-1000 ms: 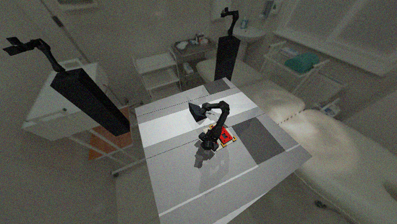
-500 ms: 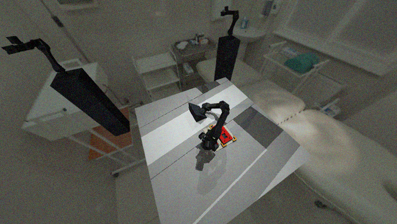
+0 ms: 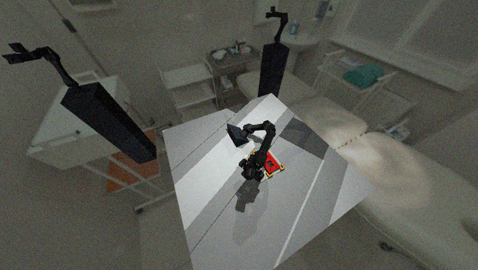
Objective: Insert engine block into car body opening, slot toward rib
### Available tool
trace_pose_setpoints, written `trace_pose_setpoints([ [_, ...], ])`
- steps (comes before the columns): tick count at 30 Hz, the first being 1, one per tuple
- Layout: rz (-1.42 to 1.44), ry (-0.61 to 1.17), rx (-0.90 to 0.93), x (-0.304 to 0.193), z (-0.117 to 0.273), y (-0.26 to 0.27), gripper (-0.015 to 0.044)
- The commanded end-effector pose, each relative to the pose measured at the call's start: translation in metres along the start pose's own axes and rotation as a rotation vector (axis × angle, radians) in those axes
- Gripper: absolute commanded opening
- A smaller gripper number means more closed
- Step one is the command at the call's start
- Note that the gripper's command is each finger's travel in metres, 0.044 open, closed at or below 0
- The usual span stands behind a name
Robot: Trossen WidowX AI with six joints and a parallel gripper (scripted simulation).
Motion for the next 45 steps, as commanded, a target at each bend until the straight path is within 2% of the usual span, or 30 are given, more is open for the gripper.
trace_pose_setpoints([
  [1,-0.006,-0.006,-0.001,0.002,0.013,0.001,0.0],
  [28,-0.093,0.015,-0.019,-0.002,0.096,-0.002,0.0],
  [45,0.217,0.007,-0.024,-0.042,0.081,0.022,0.0],
])
Point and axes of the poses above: the point midway between the two fingers, 35 mm back from their tips, its own z axis back along the fingers, its own y axis across the jaws, x = y × z, the point moved 8 cm from there along z, back along the fingers, and after that the axes turned 2 degrees about -z, right-handed, at the moved point
